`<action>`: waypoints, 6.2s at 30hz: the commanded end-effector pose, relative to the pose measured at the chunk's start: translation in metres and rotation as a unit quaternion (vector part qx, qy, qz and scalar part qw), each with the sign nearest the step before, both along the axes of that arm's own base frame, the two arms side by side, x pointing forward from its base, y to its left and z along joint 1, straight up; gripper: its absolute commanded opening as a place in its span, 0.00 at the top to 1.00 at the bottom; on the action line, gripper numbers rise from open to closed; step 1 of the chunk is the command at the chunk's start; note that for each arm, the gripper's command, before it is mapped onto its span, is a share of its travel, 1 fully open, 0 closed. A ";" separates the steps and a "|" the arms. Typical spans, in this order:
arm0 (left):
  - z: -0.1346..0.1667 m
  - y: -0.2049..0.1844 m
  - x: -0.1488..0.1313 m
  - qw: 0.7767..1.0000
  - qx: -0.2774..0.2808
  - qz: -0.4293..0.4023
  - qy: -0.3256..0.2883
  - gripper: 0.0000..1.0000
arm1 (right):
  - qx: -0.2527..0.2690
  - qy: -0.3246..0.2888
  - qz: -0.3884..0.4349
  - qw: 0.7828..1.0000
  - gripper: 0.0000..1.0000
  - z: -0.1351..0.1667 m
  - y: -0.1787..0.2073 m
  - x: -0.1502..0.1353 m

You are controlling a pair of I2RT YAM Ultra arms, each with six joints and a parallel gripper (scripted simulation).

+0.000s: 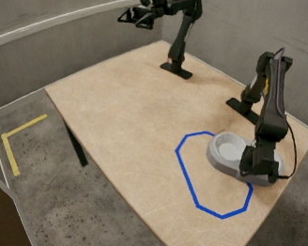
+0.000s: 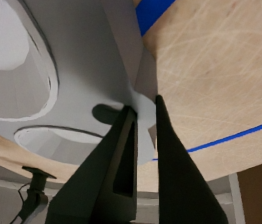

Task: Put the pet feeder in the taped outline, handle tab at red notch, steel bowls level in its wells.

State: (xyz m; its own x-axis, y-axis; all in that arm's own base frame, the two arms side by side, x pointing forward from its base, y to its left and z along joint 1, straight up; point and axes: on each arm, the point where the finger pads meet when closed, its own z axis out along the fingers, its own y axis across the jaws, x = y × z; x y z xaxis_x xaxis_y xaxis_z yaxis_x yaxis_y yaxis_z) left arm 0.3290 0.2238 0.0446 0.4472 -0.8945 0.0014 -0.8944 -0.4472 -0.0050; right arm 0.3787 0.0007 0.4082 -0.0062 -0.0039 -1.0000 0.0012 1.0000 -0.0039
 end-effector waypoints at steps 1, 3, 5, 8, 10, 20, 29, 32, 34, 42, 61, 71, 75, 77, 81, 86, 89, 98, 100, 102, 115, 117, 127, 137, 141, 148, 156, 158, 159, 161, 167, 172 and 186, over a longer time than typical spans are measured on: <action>0.002 0.008 0.002 0.998 -0.002 0.063 -0.001 0.84 | 0.005 -0.028 0.001 1.000 0.00 0.025 0.002 -0.010; 0.002 0.009 0.002 0.997 -0.003 0.080 -0.001 0.84 | 0.005 -0.028 0.001 1.000 0.00 0.025 0.002 -0.010; 0.002 0.011 0.003 0.998 -0.002 0.070 -0.002 0.84 | 0.005 -0.028 0.001 1.000 0.00 0.025 0.002 -0.010; 0.002 0.012 0.003 0.995 -0.001 0.102 -0.001 0.84 | 0.005 -0.028 0.001 1.000 0.00 0.025 0.002 -0.010; 0.002 0.015 0.002 0.992 -0.003 0.124 -0.001 0.84 | 0.005 -0.028 0.001 1.000 0.00 0.025 0.002 -0.010; 0.002 0.022 0.003 0.979 -0.004 0.204 -0.003 0.84 | 0.005 -0.028 0.001 1.000 0.00 0.025 0.002 -0.010; 0.001 0.027 0.002 0.965 -0.004 0.261 -0.002 0.84 | 0.005 -0.028 0.001 1.000 0.00 0.025 0.002 -0.010; 0.001 0.029 0.002 0.958 -0.004 0.287 -0.003 0.84 | 0.005 -0.028 0.001 1.000 0.00 0.025 0.002 -0.010; 0.001 0.031 0.002 0.953 -0.004 0.302 -0.004 0.84 | 0.005 -0.028 0.001 1.000 0.00 0.025 0.002 -0.010; 0.002 0.027 0.003 0.953 -0.001 0.304 -0.010 0.84 | 0.005 -0.028 0.001 1.000 0.00 0.025 0.002 -0.010; 0.002 0.024 0.003 0.954 -0.001 0.300 -0.008 0.53 | 0.005 -0.028 0.001 1.000 0.00 0.025 0.002 -0.010; 0.036 0.027 0.004 0.954 0.003 0.300 -0.019 0.53 | 0.005 -0.028 0.001 1.000 0.00 0.025 0.002 -0.010; 0.043 0.028 0.004 0.954 0.003 0.301 -0.019 0.53 | 0.005 -0.028 0.001 1.000 0.00 0.025 0.002 -0.010; 0.048 0.028 0.003 0.953 0.003 0.301 -0.018 0.53 | 0.005 -0.028 0.001 1.000 0.00 0.025 0.002 -0.010; 0.065 0.028 0.002 0.953 0.004 0.301 -0.021 0.53 | 0.005 -0.028 0.001 1.000 0.00 0.025 0.002 -0.010; 0.069 0.029 0.000 0.953 0.000 0.302 -0.009 0.53 | 0.005 -0.028 0.001 1.000 0.00 0.025 0.002 -0.010; 0.067 0.029 -0.001 0.953 -0.001 0.302 -0.006 0.53 | 0.005 -0.028 0.001 1.000 0.00 0.025 0.002 -0.010; 0.071 0.031 0.000 0.953 0.001 0.303 -0.012 0.53 | 0.005 -0.028 0.001 1.000 0.00 0.025 0.002 -0.010; 0.071 0.032 -0.001 0.953 0.001 0.303 -0.012 0.70 | 0.009 0.021 0.007 1.000 0.00 -0.024 0.006 0.016; 0.069 0.032 -0.002 0.953 0.000 0.303 -0.010 0.70 | 0.009 -0.062 -0.006 0.998 0.00 0.042 -0.003 -0.014; 0.058 0.025 -0.011 0.953 -0.008 0.301 0.012 0.70 | 0.007 -0.008 -0.003 1.000 0.00 0.004 -0.001 0.002; 0.052 0.027 -0.010 0.960 -0.009 0.278 0.017 0.70 | 0.007 -0.008 -0.003 1.000 0.00 0.004 -0.001 0.002; 0.063 0.033 0.005 1.000 0.011 -0.004 -0.014 0.70 | 0.007 -0.008 -0.003 1.000 0.00 0.004 -0.001 0.002; 0.069 0.038 0.000 0.972 0.028 -0.232 -0.016 0.70 | 0.007 -0.008 -0.003 1.000 0.00 0.004 -0.001 0.002; 0.044 0.031 0.000 0.947 0.000 -0.321 -0.005 0.70 | 0.007 -0.008 -0.003 1.000 0.00 0.004 -0.001 0.002; 0.060 0.034 -0.001 0.887 0.018 -0.461 -0.010 0.70 | 0.007 -0.008 -0.003 1.000 0.00 0.004 -0.001 0.002; 0.058 0.033 -0.001 0.800 0.021 -0.600 -0.008 0.70 | 0.007 -0.008 -0.003 1.000 0.00 0.004 -0.001 0.002; 0.058 0.034 0.000 0.760 0.023 -0.650 -0.006 0.70 | 0.007 -0.008 -0.003 1.000 0.00 0.004 -0.001 0.002; 0.058 0.034 0.000 0.760 0.023 -0.650 -0.006 0.70 | 0.007 -0.008 -0.003 1.000 0.00 0.004 -0.001 0.002; 0.054 0.032 0.002 0.719 0.021 -0.695 -0.003 0.70 | 0.007 -0.008 -0.003 1.000 0.00 0.004 -0.001 0.002; 0.055 0.035 0.001 0.631 0.028 -0.775 -0.005 0.70 | 0.007 -0.008 -0.003 1.000 0.00 0.004 -0.001 0.002; 0.053 0.035 0.001 0.534 0.027 -0.845 -0.002 0.70 | 0.007 -0.008 -0.003 1.000 0.00 0.004 -0.001 0.002; 0.042 0.036 0.002 0.235 0.019 -0.972 0.002 0.70 | 0.007 -0.008 -0.003 1.000 0.00 0.004 -0.001 0.002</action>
